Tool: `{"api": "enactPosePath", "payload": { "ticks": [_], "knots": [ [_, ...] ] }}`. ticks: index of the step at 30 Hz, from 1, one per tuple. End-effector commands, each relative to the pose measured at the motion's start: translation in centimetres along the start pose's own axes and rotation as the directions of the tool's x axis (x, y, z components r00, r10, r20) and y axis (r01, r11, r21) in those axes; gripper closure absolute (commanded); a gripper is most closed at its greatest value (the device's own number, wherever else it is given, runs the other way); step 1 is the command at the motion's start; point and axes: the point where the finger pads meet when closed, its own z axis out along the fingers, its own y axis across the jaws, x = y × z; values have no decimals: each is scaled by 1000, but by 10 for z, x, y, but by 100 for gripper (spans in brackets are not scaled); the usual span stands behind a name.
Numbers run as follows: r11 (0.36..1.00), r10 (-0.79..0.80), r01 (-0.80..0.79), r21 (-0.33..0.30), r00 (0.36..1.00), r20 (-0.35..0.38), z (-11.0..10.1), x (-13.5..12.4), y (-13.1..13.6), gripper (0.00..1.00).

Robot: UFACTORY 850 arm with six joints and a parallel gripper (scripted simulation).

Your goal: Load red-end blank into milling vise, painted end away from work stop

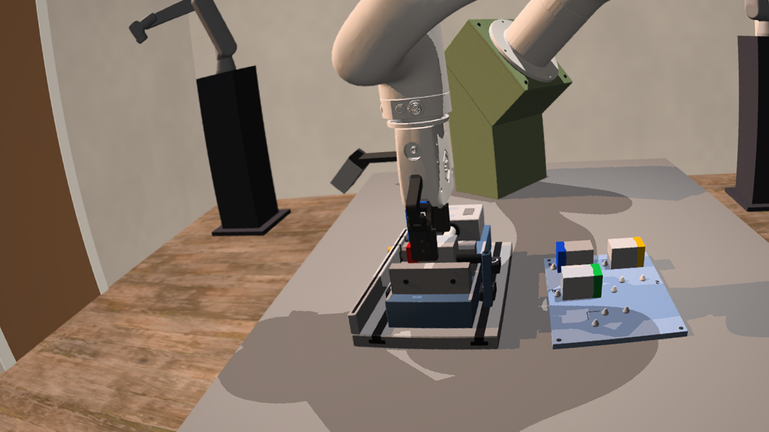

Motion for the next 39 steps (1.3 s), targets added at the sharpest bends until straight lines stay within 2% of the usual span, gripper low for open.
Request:
{"api": "enactPosePath", "payload": {
  "ticks": [1, 39],
  "knots": [
    [1000, 0, 0, 1, 1000, -1, -1, 0, -1, 0],
    [1000, 0, 0, 1, 1000, -1, -7, 0, -1, 0]
  ]
}}
